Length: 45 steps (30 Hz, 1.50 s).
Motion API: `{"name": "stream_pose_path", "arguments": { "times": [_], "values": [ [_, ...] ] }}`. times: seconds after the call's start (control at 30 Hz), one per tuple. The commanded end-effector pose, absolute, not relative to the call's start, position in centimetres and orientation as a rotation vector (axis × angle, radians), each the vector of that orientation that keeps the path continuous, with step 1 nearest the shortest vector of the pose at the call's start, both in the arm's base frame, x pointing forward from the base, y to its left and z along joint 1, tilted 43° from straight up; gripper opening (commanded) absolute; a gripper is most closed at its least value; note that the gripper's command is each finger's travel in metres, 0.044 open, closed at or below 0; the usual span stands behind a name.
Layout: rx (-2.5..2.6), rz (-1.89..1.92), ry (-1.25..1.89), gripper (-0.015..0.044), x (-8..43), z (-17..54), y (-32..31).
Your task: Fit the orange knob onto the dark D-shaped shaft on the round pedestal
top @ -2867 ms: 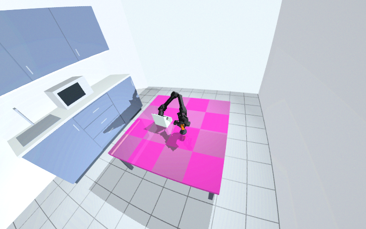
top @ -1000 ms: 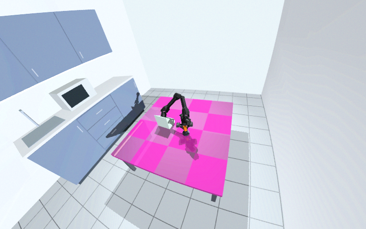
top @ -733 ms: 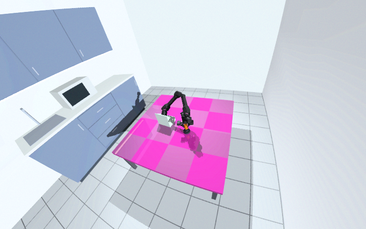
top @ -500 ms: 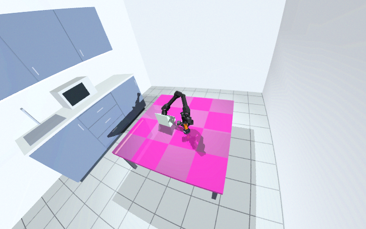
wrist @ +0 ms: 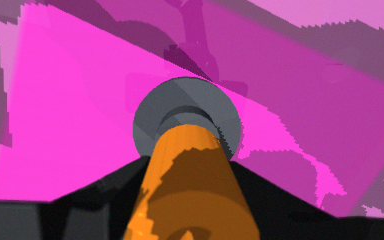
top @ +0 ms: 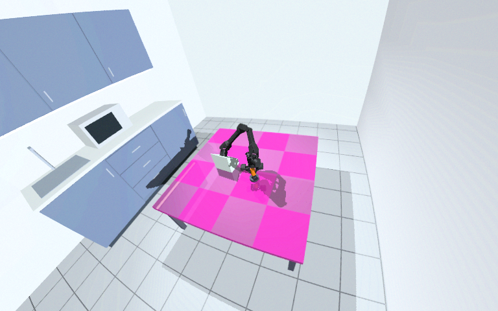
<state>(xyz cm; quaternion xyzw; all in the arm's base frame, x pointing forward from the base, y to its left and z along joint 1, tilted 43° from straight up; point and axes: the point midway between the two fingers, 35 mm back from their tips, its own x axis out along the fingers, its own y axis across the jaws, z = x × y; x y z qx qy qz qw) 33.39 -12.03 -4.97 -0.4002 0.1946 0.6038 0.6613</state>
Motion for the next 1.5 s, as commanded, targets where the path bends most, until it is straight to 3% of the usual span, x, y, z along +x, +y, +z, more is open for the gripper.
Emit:
{"name": "stream_pose_path", "arguments": {
  "times": [0.0, 0.33, 1.47],
  "values": [
    [-0.906, 1.364, 0.438, 0.0000, 33.47, -4.66, -12.21],
    [-1.077, 1.428, 0.298, 0.0000, 33.51, -4.75, -12.30],
    [-1.077, 1.428, 0.298, 0.0000, 33.37, -4.93, -12.11]
  ]
}}
